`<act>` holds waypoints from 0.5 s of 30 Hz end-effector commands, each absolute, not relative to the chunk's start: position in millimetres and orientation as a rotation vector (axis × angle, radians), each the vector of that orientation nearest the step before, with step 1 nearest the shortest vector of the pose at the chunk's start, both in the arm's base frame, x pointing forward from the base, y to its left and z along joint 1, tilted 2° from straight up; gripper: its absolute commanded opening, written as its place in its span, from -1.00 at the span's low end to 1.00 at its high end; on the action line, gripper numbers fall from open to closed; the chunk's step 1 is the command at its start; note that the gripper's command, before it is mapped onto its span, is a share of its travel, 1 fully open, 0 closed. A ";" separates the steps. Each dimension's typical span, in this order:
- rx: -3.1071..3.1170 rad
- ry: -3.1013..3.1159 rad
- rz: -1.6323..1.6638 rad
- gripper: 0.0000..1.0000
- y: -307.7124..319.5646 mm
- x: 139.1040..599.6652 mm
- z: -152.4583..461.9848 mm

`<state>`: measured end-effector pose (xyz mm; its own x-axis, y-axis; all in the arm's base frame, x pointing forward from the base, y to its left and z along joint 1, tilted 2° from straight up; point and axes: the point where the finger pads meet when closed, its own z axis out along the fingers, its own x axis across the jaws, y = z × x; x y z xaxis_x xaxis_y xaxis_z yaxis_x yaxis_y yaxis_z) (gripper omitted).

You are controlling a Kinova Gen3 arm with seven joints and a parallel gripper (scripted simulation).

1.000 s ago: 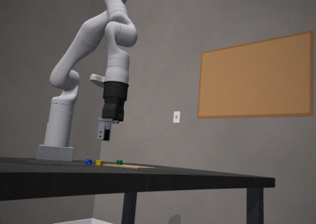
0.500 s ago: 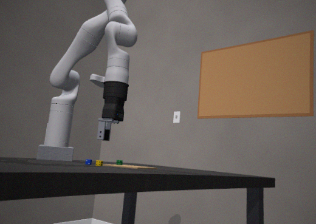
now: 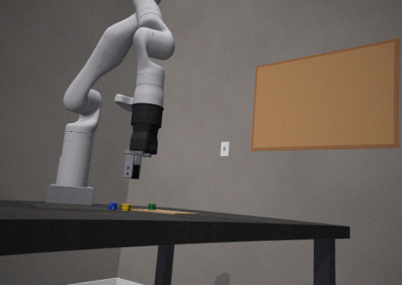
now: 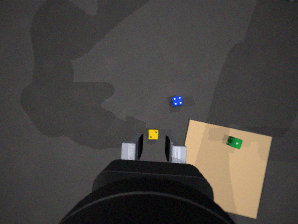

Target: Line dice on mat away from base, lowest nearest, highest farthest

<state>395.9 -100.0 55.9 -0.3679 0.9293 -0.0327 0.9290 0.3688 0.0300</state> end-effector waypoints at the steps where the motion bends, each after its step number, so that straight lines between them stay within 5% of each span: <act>1: 1.717 2.567 0.008 0.27 -102.5 399.8 55.5; 15: 1.720 2.571 0.004 0.27 -102.6 397.1 44.8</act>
